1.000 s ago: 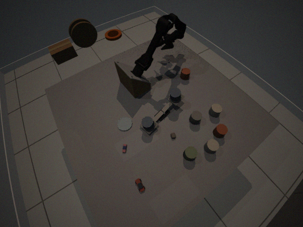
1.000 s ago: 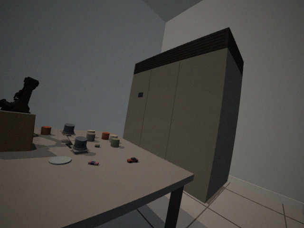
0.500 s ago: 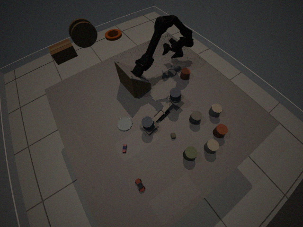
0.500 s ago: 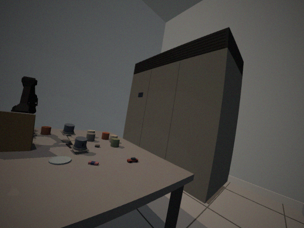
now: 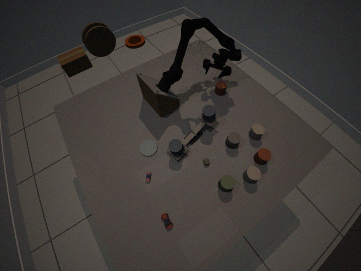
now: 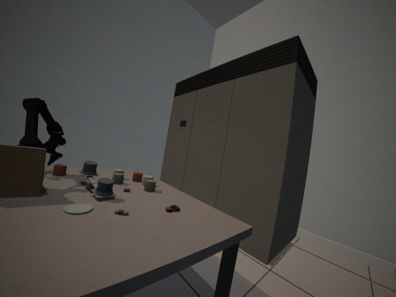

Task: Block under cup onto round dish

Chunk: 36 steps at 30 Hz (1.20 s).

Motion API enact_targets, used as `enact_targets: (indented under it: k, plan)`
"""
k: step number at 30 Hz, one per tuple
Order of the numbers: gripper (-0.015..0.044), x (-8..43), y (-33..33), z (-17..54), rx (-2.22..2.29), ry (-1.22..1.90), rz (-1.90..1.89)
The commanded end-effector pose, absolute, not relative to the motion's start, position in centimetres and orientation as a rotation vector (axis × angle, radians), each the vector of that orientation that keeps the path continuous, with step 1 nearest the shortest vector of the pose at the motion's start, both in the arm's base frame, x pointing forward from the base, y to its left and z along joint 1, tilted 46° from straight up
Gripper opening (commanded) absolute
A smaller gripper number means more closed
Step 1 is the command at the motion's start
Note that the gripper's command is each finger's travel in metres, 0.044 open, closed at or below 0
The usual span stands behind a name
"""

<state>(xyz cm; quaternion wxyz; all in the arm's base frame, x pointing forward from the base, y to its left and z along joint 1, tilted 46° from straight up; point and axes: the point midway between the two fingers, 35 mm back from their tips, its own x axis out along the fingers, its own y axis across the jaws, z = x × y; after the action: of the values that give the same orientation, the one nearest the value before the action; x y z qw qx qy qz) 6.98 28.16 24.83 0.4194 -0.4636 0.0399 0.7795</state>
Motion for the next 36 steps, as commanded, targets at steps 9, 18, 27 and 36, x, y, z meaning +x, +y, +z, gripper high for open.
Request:
enact_targets:
  k: [9, 18, 27, 36]
  plan:
    - [0.044, 14.7, 25.5, 23.8, -1.022, 0.259, 1.699]
    - [0.044, 20.1, 21.3, 21.1, -0.874, 0.474, 1.528]
    - [0.044, 24.4, 16.6, 20.0, -0.742, 0.576, 1.348]
    - [0.044, 26.8, 12.0, 18.4, -0.619, 0.646, 1.232]
